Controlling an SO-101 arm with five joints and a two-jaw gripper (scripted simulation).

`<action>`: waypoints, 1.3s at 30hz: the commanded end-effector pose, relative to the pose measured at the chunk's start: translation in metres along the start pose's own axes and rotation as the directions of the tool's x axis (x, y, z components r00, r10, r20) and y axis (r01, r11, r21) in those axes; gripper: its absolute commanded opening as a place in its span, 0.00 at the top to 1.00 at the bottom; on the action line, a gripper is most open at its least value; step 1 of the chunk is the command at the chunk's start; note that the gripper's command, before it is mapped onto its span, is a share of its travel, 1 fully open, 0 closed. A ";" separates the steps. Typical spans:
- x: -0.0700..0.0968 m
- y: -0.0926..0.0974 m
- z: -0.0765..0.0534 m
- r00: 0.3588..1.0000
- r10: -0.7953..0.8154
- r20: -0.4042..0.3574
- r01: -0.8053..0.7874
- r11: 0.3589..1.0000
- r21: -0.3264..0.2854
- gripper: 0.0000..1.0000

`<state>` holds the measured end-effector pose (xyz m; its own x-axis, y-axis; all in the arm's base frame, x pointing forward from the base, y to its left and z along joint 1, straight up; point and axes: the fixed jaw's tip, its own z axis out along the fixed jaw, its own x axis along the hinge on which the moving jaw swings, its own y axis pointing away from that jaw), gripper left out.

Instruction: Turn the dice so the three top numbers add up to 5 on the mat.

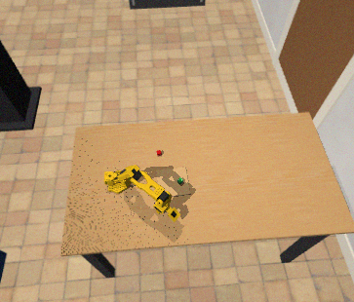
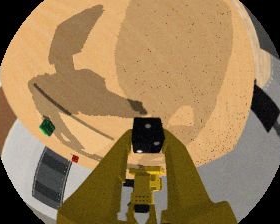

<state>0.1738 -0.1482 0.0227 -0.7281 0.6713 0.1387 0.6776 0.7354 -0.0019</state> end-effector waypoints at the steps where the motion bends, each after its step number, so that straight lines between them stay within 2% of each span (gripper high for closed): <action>1: -0.008 0.002 -0.028 0.995 -0.009 0.096 0.009 1.000 -0.001 1.00; 7: -0.015 0.002 -0.036 0.989 -0.009 0.150 0.009 1.000 -0.001 1.00; 17: -0.014 0.008 -0.036 0.988 -0.033 0.149 0.032 0.999 0.003 1.00; 21: -0.008 0.029 -0.035 0.984 -0.118 0.134 0.117 0.993 0.014 1.00; 27: 0.015 0.078 -0.030 0.938 -0.336 0.090 0.333 0.942 0.045 1.00; 29: 0.015 0.078 -0.030 0.938 -0.336 0.090 0.333 0.942 0.045 1.00; 34: 0.040 0.116 -0.025 0.858 -0.511 0.061 0.507 0.859 0.070 1.00; 39: 0.058 0.136 -0.022 0.793 -0.607 0.052 0.602 0.794 0.083 1.00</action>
<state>0.2176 -0.0258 0.0400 -0.9786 0.1551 0.1355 0.1563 0.9877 -0.0018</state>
